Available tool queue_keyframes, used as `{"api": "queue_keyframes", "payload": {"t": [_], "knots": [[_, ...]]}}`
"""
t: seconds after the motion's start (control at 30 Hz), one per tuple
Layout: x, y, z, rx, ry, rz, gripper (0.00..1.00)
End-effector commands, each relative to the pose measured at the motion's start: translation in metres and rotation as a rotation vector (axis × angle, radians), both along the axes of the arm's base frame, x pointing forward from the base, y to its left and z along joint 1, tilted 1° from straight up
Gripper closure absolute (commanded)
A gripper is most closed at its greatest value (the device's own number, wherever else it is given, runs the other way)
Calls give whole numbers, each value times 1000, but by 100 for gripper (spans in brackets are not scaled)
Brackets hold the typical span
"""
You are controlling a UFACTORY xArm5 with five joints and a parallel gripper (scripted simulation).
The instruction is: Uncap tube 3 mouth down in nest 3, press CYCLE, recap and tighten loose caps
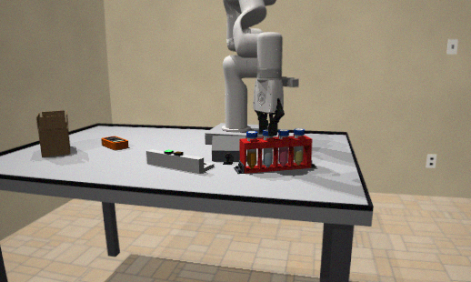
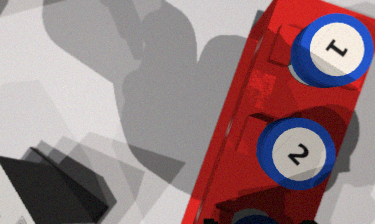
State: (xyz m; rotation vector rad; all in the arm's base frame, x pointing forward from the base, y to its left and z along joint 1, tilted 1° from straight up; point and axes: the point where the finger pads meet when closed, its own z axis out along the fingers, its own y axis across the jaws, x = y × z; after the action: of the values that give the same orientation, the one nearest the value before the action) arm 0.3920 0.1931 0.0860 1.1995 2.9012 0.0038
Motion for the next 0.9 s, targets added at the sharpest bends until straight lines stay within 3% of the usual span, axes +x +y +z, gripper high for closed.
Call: {"api": "queue_keyframes", "payload": {"t": [0.0, 0.13, 0.17, 0.63, 0.87], "knots": [[2, 1, 2, 12, 1, 59, 54], [2, 1, 2, 12, 1, 59, 54], [2, 1, 2, 12, 1, 59, 100], [2, 1, 2, 12, 1, 59, 100], [2, 1, 1, 13, 3, -175, 100]]}}
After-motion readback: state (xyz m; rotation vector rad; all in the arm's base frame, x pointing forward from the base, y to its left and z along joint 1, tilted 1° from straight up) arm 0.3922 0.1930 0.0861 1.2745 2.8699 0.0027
